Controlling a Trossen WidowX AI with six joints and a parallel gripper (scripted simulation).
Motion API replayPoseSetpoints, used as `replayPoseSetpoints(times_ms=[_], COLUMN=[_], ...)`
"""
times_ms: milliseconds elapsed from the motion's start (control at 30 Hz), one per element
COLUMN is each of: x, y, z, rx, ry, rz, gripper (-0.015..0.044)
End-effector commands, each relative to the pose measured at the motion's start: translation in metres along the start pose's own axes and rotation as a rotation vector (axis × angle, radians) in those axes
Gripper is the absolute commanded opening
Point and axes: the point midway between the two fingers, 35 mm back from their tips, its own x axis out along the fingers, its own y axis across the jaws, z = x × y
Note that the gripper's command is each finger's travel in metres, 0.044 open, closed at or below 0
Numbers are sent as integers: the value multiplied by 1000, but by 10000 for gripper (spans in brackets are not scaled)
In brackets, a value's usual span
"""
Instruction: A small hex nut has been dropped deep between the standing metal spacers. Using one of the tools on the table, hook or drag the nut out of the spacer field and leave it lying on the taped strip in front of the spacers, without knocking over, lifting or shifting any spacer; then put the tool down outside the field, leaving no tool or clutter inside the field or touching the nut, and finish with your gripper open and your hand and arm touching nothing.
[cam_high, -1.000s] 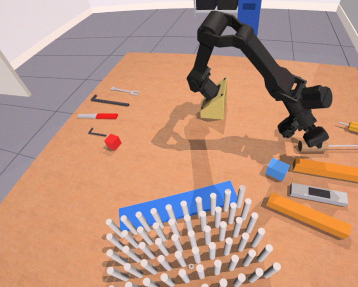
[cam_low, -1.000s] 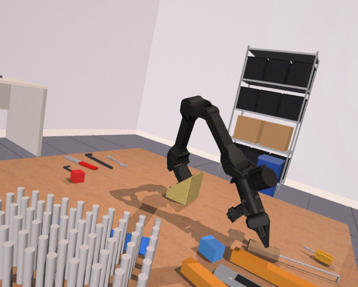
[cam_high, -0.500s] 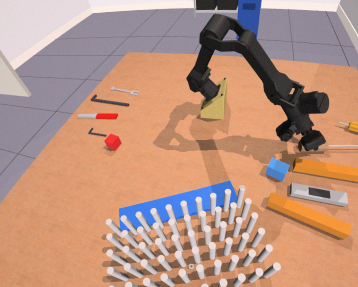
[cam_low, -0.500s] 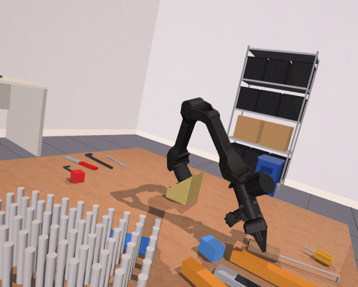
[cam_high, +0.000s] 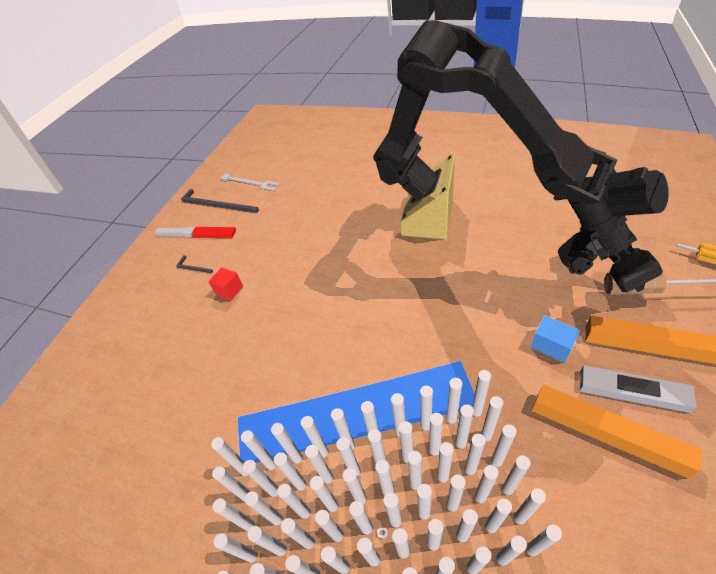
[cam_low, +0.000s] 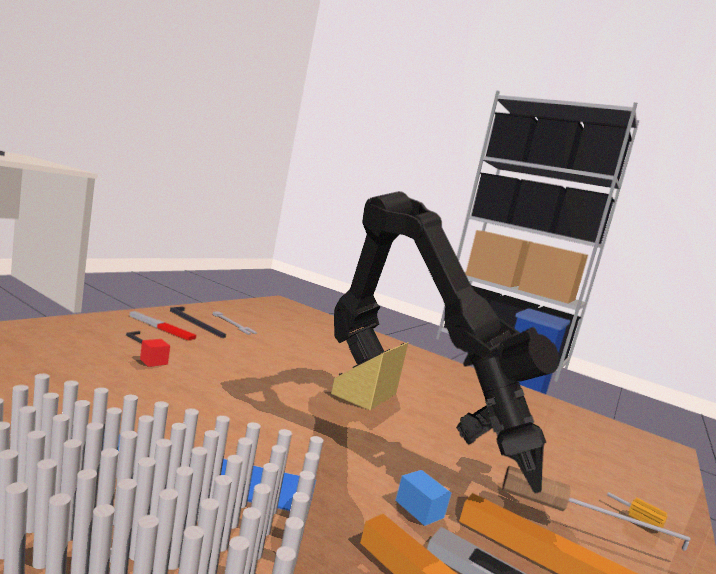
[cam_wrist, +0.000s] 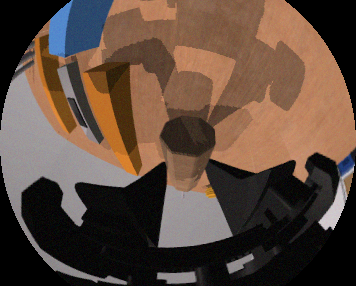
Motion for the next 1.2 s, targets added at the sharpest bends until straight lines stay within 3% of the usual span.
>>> replayPoseSetpoints(times_ms=[0, 500, 633, 1167], x=[-20, -116, -120, -186], y=[16, 41, 42, 100], z=[-22, -73, -74, -12], rx=[8, 20, 23, 199], ry=[25, -6, -8, -36], rz=[15, 1, 0, 134], gripper=[0, 0, 0, 0])
